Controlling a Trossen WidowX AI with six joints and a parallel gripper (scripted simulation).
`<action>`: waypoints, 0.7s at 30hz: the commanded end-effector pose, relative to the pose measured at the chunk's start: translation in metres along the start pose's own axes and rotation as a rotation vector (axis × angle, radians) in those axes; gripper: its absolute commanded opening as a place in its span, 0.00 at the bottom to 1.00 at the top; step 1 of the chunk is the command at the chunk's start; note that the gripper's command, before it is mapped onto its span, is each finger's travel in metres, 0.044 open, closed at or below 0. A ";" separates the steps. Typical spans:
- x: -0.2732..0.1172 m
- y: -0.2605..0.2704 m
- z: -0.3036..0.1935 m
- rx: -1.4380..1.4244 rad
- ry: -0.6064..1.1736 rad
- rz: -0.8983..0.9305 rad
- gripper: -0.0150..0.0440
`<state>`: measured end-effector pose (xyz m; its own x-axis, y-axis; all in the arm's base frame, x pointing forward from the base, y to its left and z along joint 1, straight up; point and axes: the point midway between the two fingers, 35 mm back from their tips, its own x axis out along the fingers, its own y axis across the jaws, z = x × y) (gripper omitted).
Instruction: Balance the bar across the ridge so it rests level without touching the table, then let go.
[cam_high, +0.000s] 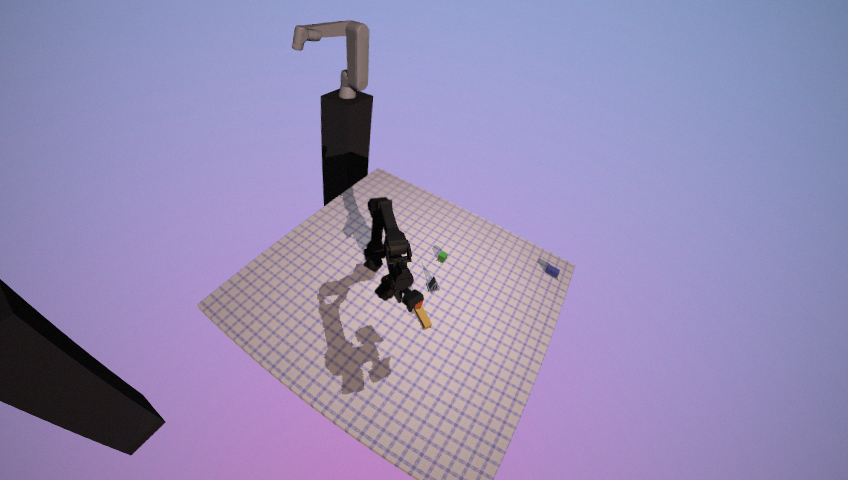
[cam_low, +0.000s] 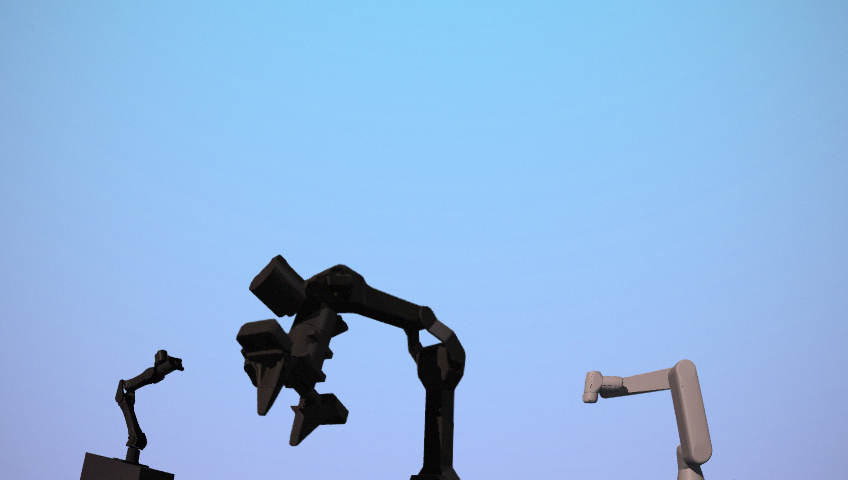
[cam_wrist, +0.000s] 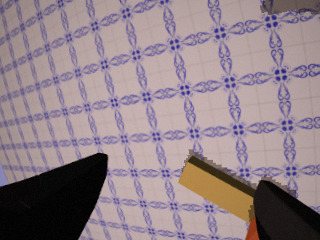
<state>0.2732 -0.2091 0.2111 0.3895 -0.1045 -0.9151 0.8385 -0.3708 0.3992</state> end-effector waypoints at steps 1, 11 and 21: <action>0.009 0.001 -0.013 -0.163 0.010 -0.049 0.79; 0.027 -0.002 -0.046 -0.566 0.057 -0.158 0.79; 0.043 -0.009 -0.080 -0.975 0.127 -0.261 0.79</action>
<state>0.3089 -0.1453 0.1772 0.1767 -0.0103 -0.9842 0.8846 0.4401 0.1542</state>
